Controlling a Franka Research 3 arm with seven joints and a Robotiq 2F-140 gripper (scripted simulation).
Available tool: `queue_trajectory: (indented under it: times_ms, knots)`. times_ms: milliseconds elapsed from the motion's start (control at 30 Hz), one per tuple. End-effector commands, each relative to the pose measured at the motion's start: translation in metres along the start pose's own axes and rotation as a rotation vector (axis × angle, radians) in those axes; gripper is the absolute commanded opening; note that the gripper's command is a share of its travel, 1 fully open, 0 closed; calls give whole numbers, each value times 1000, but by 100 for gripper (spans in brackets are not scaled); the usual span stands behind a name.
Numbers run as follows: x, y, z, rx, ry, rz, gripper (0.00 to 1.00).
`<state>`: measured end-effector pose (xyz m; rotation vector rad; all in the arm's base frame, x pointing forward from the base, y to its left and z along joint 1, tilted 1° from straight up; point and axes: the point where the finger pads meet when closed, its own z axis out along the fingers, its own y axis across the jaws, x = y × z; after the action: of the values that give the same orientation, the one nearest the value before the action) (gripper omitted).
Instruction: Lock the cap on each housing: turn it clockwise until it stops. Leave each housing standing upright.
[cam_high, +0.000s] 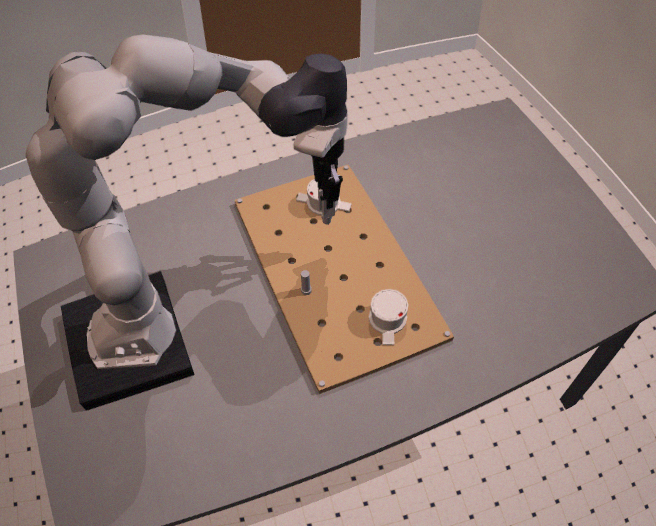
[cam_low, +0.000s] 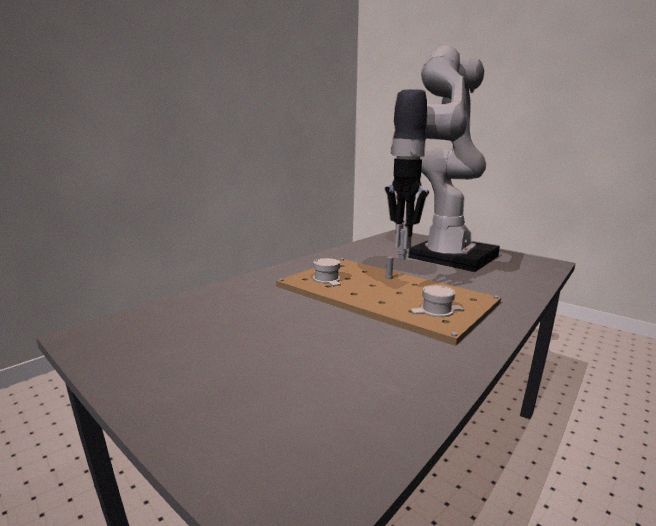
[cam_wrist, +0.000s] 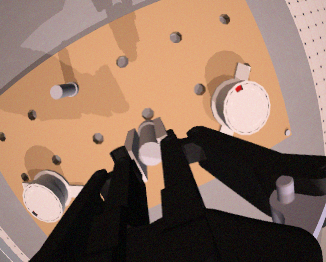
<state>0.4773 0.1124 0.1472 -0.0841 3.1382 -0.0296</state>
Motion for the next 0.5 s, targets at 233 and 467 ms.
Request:
queue_trajectory:
  times_ms: [233, 467]
  knots:
    - [-1, 0, 5, 1, -3, -22, 10]
    - [-2, 0, 10, 1, -3, -22, 10]
